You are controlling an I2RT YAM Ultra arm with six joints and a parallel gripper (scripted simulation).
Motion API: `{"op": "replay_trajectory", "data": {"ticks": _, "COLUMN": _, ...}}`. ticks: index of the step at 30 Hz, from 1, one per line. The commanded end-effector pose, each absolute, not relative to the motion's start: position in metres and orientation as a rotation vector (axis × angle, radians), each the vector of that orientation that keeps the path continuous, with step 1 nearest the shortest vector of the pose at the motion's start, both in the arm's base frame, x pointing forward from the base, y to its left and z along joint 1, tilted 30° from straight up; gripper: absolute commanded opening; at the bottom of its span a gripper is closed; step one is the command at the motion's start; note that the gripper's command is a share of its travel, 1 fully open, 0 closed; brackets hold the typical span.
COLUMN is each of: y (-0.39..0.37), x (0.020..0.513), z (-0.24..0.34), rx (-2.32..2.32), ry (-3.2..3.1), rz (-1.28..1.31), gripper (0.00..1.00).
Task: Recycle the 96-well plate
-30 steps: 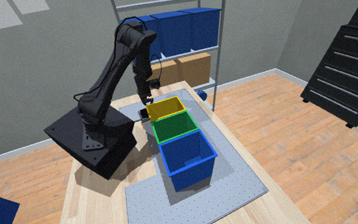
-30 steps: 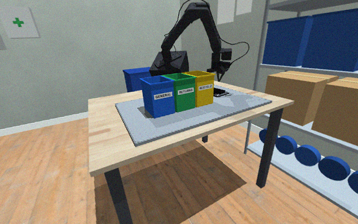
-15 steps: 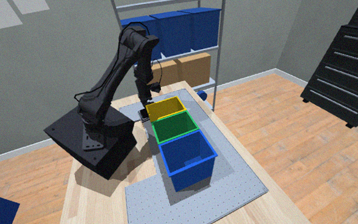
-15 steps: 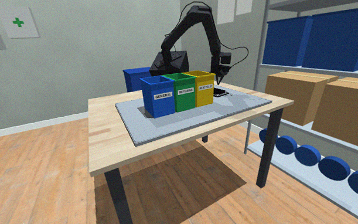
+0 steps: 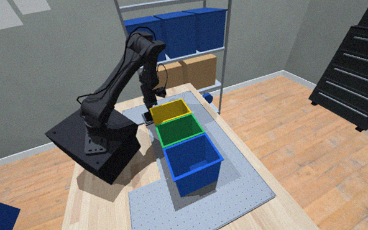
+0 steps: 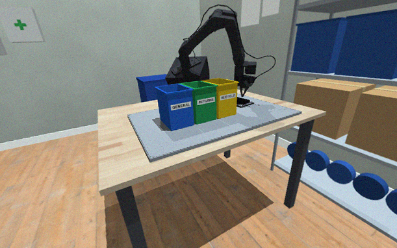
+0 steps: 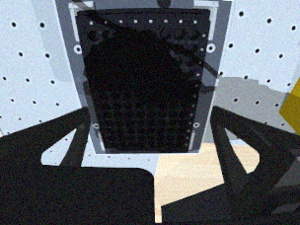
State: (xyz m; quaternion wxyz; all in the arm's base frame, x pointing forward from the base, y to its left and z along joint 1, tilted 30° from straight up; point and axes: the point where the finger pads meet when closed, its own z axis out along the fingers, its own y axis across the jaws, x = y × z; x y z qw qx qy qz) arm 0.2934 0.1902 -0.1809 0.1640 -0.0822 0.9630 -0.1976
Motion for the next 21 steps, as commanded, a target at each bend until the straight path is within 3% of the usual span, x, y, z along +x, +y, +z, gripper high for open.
{"op": "replay_trajectory", "data": {"ticks": 1, "y": 0.2, "x": 0.306, "z": -0.183, "rx": -0.238, "ry": 2.711, "rz": -0.533, "gripper": 1.0}}
{"op": "replay_trajectory", "data": {"ticks": 21, "y": 0.197, "x": 0.311, "z": -0.2, "rx": -0.254, "ry": 2.707, "rz": -0.528, "gripper": 1.0}}
